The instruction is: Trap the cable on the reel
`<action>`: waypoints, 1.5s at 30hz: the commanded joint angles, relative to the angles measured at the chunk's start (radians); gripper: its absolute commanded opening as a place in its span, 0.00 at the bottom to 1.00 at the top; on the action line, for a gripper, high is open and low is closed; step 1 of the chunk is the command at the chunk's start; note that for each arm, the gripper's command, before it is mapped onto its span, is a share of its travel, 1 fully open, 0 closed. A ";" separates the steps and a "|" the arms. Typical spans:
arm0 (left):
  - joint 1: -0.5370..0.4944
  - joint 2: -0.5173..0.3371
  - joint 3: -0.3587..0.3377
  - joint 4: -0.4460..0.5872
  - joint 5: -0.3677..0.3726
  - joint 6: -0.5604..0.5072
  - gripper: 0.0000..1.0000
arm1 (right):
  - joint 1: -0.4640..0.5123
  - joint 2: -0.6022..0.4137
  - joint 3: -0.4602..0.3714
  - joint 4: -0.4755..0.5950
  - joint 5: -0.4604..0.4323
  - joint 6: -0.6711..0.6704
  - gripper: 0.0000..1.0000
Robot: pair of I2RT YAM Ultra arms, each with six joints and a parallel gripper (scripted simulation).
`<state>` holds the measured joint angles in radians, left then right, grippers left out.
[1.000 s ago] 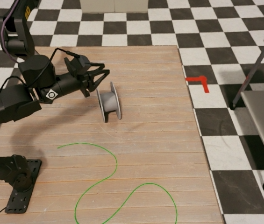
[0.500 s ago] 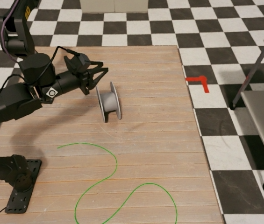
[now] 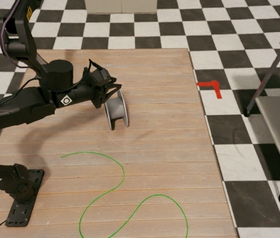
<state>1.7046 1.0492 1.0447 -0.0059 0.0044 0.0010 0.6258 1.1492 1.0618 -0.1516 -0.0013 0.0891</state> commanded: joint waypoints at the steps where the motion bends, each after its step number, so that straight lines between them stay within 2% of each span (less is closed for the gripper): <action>1: -0.010 -0.003 -0.015 0.009 -0.013 -0.005 1.00 | 0.011 0.030 0.040 -0.074 0.010 0.052 0.30; 13: -0.010 -0.003 -0.015 0.009 -0.013 -0.005 1.00 | 0.013 0.190 0.089 -0.380 0.012 0.243 0.30; 15: -0.010 -0.003 -0.015 0.009 -0.013 -0.005 1.00 | 0.013 0.190 0.089 -0.380 0.012 0.243 0.30; 30: -0.010 -0.003 -0.015 0.009 -0.013 -0.005 1.00 | 0.012 0.411 0.172 -0.788 0.010 0.491 0.30; 32: -0.010 -0.003 -0.015 0.009 -0.013 -0.005 1.00 | 0.012 0.411 0.172 -0.788 0.010 0.491 0.30; 38: -0.010 -0.003 -0.015 0.009 -0.013 -0.005 1.00 | 0.011 0.478 0.199 -0.908 0.007 0.562 0.30; 45: -0.010 -0.003 -0.015 0.009 -0.013 -0.005 1.00 | 0.010 0.519 0.215 -0.989 0.005 0.611 0.30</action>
<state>1.7046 1.0492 1.0447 -0.0059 0.0044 0.0010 0.6258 1.6611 1.2415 -1.0771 -0.0010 0.6613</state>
